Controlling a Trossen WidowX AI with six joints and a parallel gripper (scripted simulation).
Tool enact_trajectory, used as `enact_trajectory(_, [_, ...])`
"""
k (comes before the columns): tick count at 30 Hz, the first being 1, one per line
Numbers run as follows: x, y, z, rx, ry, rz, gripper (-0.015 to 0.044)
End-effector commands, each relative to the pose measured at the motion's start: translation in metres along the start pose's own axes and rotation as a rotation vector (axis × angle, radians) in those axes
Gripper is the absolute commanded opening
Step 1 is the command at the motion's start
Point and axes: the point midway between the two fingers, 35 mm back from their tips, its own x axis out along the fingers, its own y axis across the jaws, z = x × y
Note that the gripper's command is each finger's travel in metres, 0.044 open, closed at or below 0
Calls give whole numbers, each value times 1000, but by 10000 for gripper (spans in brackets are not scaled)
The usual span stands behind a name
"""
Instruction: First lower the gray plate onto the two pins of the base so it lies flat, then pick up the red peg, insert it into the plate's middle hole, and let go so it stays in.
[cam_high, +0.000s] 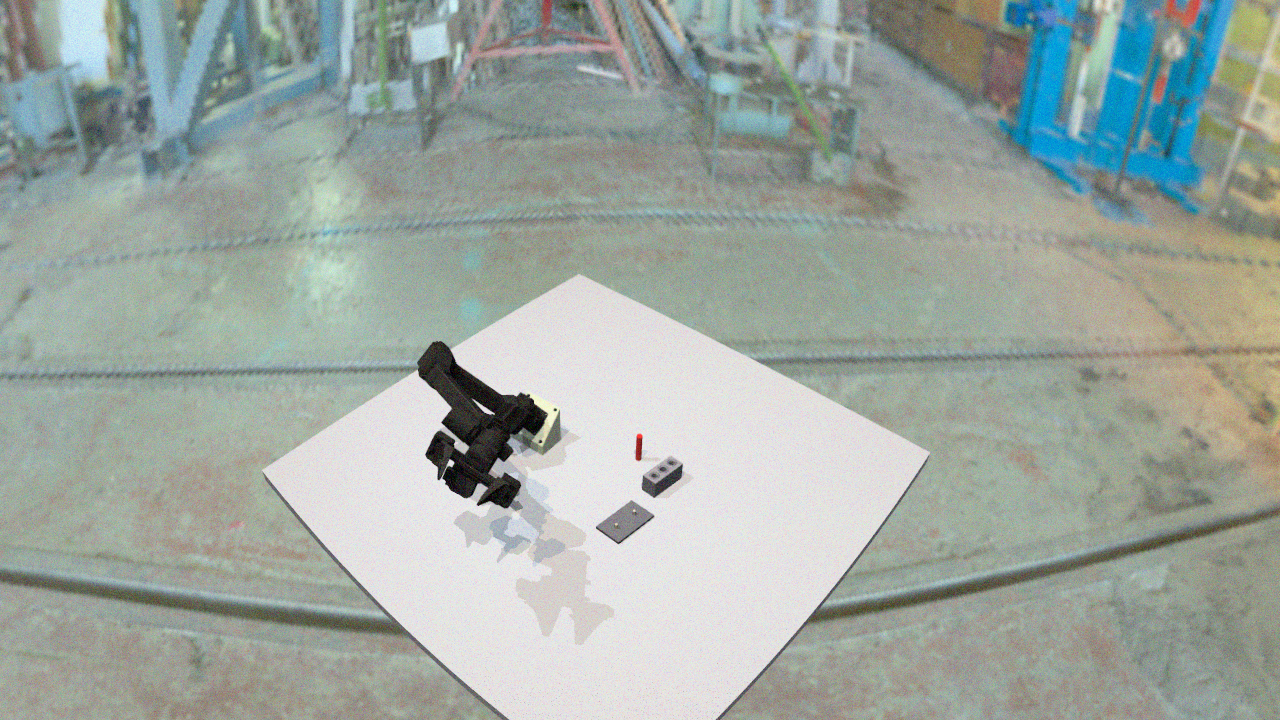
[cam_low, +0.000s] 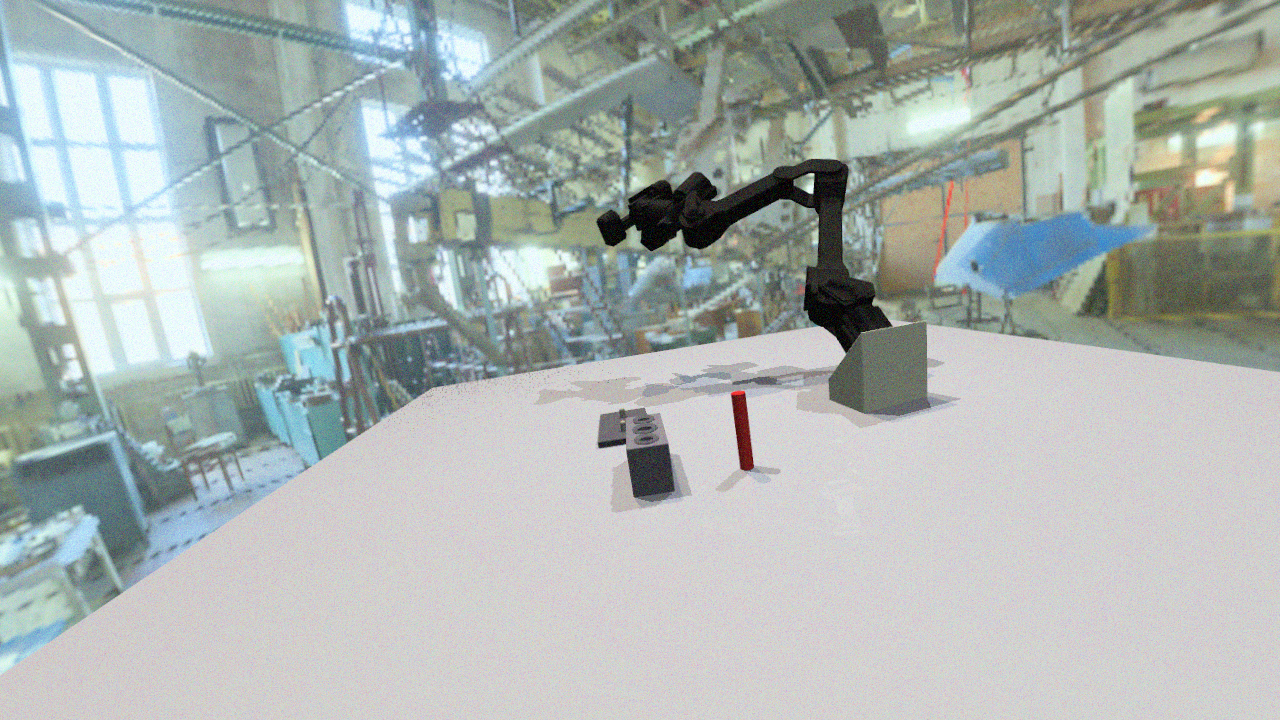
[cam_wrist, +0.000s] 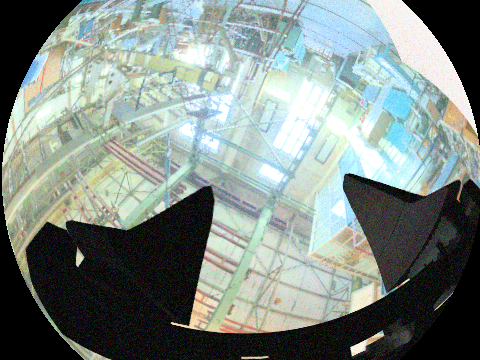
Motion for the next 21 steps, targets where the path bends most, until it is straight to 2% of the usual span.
enact_trajectory(1, [0, 0, 0, 0, 0, 0, 426])
enact_trajectory(5, [3, -22, -3, -61, -6, -75, 440])
enact_trajectory(11, [-2, -117, -20, -333, 37, -392, 440])
enact_trajectory(16, [-30, -199, -42, -555, 159, -656, 440])
enact_trajectory(21, [-74, -270, -67, -778, 348, -886, 440])
